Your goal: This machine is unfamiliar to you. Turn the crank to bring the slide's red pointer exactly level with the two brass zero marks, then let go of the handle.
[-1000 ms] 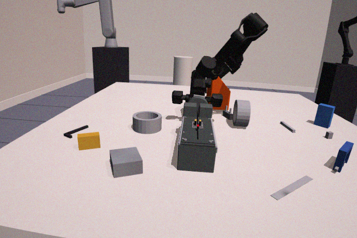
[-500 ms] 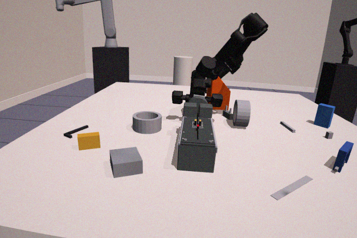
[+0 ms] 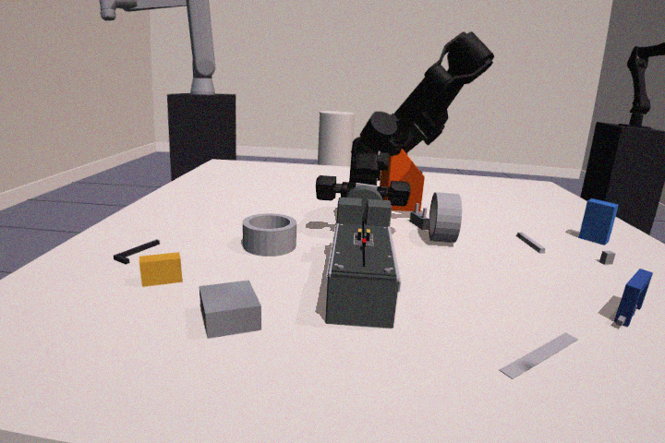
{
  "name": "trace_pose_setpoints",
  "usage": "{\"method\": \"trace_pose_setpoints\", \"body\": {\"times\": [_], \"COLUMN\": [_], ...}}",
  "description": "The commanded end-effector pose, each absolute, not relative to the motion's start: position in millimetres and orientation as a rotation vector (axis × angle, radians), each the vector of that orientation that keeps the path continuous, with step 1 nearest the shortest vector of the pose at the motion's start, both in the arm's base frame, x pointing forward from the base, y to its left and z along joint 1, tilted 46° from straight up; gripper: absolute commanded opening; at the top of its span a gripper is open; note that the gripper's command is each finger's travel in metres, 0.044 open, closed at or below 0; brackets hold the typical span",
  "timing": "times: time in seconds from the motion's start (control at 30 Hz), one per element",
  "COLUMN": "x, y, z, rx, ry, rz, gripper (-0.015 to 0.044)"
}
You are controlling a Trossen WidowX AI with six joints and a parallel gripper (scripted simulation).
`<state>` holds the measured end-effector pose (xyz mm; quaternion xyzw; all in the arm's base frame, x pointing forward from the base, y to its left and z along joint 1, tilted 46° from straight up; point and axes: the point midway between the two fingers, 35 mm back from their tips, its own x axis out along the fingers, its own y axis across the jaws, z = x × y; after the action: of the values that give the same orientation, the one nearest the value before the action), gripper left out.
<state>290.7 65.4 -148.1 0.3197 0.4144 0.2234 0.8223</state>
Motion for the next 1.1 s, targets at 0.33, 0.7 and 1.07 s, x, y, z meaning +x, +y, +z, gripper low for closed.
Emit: {"method": "trace_pose_setpoints", "body": {"times": [0.33,0.7,1.07], "x": [290.7,290.7,290.7], "y": [65.6,65.6,65.6], "z": [-148.0,-148.0,-148.0], "rx": [0.680,0.680,0.680], "ry": [0.881,0.881,0.881], "rz": [0.476,0.476,0.476], "gripper": [0.0000,0.0079,0.0368]}}
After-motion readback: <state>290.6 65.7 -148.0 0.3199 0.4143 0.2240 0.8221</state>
